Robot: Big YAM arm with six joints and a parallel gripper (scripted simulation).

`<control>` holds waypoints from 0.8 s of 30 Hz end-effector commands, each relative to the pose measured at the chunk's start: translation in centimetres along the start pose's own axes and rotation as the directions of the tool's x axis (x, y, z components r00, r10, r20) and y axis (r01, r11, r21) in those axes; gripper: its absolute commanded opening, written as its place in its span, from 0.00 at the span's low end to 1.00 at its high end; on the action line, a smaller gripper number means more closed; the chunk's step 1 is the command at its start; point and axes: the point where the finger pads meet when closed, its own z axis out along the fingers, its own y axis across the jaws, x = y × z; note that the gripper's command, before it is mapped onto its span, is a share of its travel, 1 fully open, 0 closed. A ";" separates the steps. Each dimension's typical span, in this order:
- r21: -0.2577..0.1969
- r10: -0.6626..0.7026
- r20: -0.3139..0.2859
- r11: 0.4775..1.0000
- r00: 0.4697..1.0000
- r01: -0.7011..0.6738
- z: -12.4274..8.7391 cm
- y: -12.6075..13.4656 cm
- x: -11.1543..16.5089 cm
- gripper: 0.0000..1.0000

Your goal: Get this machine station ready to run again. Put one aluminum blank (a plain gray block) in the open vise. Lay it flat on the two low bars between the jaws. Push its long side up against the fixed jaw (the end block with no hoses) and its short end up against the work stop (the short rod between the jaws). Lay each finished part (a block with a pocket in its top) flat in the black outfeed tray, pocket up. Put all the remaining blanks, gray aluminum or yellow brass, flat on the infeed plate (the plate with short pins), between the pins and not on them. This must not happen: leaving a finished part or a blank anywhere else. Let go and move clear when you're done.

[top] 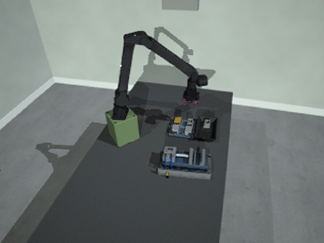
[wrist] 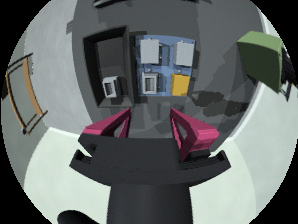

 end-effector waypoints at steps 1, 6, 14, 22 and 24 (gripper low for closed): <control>-0.007 -0.006 -0.002 1.000 1.000 0.006 1.2 0.6 0.6 0.64; 0.004 -0.007 0.003 1.000 1.000 0.007 3.4 0.2 0.4 0.64; -0.002 -0.007 0.000 1.000 1.000 0.007 5.7 0.5 0.6 0.64; 0.006 -0.008 0.004 1.000 1.000 0.008 9.2 0.1 0.4 0.64; 0.007 -0.008 0.005 1.000 1.000 0.008 9.9 0.0 0.3 0.64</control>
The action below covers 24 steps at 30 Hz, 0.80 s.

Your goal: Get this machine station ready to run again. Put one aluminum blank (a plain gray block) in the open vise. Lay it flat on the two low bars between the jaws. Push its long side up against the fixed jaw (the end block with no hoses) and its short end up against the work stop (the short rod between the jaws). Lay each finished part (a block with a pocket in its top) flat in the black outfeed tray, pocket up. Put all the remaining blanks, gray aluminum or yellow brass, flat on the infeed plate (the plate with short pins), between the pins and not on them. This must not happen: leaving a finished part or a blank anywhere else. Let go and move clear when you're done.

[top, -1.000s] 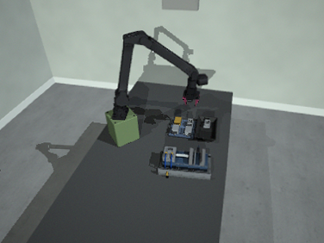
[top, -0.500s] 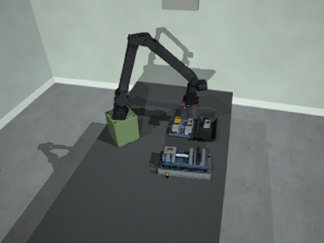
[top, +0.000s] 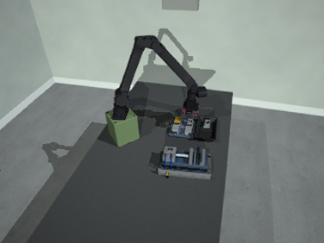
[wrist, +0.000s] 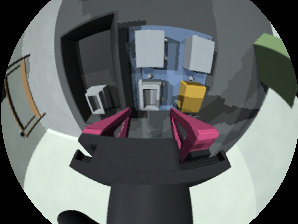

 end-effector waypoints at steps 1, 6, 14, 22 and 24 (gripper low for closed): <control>0.004 -0.008 0.003 1.000 1.000 0.008 1.7 -0.1 0.3 0.64; -0.008 -0.008 -0.002 1.000 1.000 0.008 2.6 0.5 0.6 0.64; -0.021 -0.008 -0.008 1.000 1.000 0.008 3.6 1.2 1.0 0.64; -0.019 -0.008 -0.007 1.000 1.000 0.008 3.9 1.2 1.0 0.64; -0.019 -0.008 -0.007 1.000 1.000 0.008 3.9 1.2 1.0 0.64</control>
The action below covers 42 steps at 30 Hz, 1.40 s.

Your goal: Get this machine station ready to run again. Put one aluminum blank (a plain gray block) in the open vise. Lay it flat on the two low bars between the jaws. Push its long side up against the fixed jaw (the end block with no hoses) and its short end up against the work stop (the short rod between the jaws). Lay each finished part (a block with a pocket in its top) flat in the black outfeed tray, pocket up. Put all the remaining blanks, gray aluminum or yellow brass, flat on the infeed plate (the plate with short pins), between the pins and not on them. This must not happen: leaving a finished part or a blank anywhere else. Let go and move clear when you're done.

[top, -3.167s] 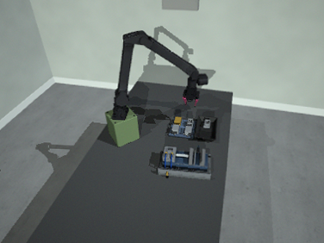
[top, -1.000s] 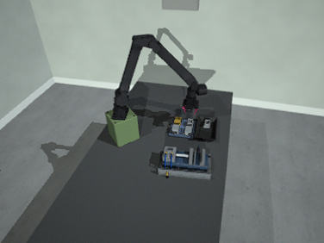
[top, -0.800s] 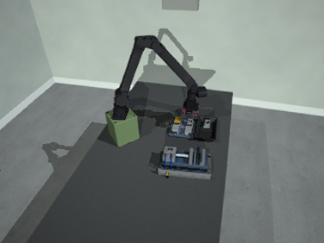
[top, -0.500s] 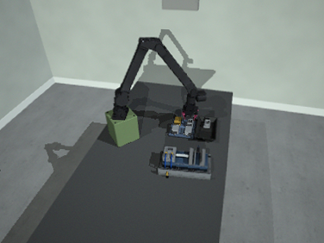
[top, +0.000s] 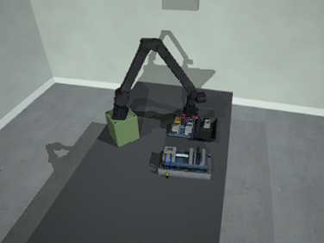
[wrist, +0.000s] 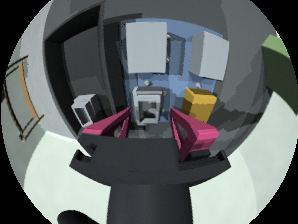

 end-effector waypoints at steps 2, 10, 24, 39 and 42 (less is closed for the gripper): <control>-0.035 -0.008 -0.015 0.999 1.000 0.008 -0.7 1.6 1.2 0.64; -0.046 -0.008 -0.020 0.999 1.000 0.007 -1.4 1.8 1.3 0.64; -0.049 -0.008 -0.021 0.999 1.000 0.007 -1.6 1.9 1.3 0.64; -0.050 -0.008 -0.022 0.999 1.000 0.007 -1.7 2.0 1.3 0.64; -0.045 -0.008 -0.020 0.999 1.000 0.007 -1.5 2.0 1.4 0.64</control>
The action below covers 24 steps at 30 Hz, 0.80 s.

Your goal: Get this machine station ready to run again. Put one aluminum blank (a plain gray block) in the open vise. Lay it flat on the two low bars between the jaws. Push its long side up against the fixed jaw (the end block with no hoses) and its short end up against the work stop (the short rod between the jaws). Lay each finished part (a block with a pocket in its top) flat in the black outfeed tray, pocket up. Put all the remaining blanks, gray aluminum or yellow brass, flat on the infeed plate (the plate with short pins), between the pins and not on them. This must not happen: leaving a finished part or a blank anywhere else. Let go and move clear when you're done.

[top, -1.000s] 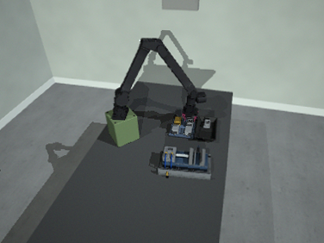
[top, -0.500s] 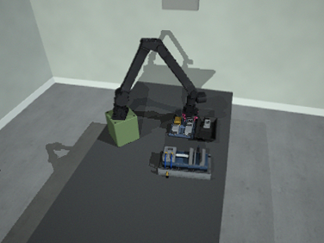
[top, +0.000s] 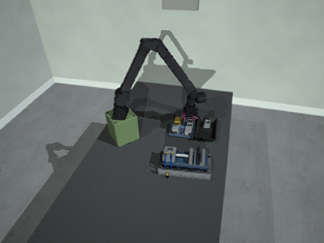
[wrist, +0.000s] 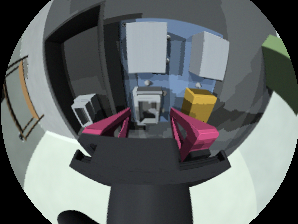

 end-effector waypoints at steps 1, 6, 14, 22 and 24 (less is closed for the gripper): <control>-0.042 -0.008 -0.018 0.999 1.000 0.007 -1.4 2.0 1.4 0.64; -0.027 -0.008 -0.011 1.000 1.000 0.008 -0.8 1.9 1.5 0.64; -0.007 -0.005 -0.002 1.000 1.000 0.005 -0.1 1.0 1.0 0.64; -0.001 -0.003 0.001 1.000 1.000 0.003 0.0 0.6 0.7 0.64; -0.002 -0.003 0.000 1.000 1.000 0.003 0.0 0.6 0.7 0.64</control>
